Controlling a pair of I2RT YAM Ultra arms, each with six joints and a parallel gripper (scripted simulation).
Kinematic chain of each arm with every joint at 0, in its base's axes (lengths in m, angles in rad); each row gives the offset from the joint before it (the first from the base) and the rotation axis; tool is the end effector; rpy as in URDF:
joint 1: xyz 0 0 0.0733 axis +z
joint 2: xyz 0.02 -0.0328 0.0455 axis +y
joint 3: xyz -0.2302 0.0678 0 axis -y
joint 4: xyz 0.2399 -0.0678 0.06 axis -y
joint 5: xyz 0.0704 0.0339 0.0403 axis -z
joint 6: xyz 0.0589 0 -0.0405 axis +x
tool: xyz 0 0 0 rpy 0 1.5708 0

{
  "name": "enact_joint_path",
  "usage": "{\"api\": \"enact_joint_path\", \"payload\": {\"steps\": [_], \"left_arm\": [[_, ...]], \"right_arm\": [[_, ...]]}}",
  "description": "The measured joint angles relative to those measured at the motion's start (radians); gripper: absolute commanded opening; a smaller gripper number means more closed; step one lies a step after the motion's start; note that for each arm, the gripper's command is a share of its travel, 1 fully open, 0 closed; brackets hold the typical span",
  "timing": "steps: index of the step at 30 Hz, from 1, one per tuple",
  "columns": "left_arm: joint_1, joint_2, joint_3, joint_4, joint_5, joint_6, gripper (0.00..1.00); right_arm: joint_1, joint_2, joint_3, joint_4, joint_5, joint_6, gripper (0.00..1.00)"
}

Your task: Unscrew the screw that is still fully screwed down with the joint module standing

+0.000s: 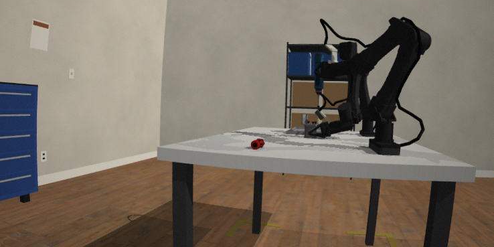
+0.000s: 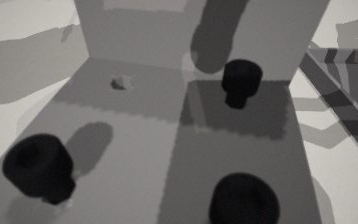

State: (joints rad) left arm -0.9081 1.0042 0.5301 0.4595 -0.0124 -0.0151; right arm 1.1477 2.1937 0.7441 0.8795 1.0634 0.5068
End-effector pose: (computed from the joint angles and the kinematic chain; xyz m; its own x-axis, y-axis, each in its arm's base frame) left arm 0.1654 -0.2090 0.2548 -0.0208 0.0021 -0.9998 0.7804 0.6251 -0.0149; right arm 0.1798 0.2767 0.0213 -0.2622 -0.0078 -0.9650 -0.0157 0.9999 -0.0038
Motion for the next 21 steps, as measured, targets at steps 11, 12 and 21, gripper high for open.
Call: {"api": "enact_joint_path", "payload": {"steps": [11,12,21], "left_arm": [[0.0,-0.002,0.013,-0.015,0.0,0.0,0.42],[0.0,-0.002,0.013,-0.016,0.0,0.0,0.42],[0.0,-0.002,0.013,-0.024,0.0,0.0,0.42]], "right_arm": [[0.0,0.0,0.0,0.0,0.0,0.0,0.59],[0.0,0.0,0.0,0.0,0.0,0.0,0.59],[0.0,0.0,0.0,0.0,0.0,0.0,0.59]]}}
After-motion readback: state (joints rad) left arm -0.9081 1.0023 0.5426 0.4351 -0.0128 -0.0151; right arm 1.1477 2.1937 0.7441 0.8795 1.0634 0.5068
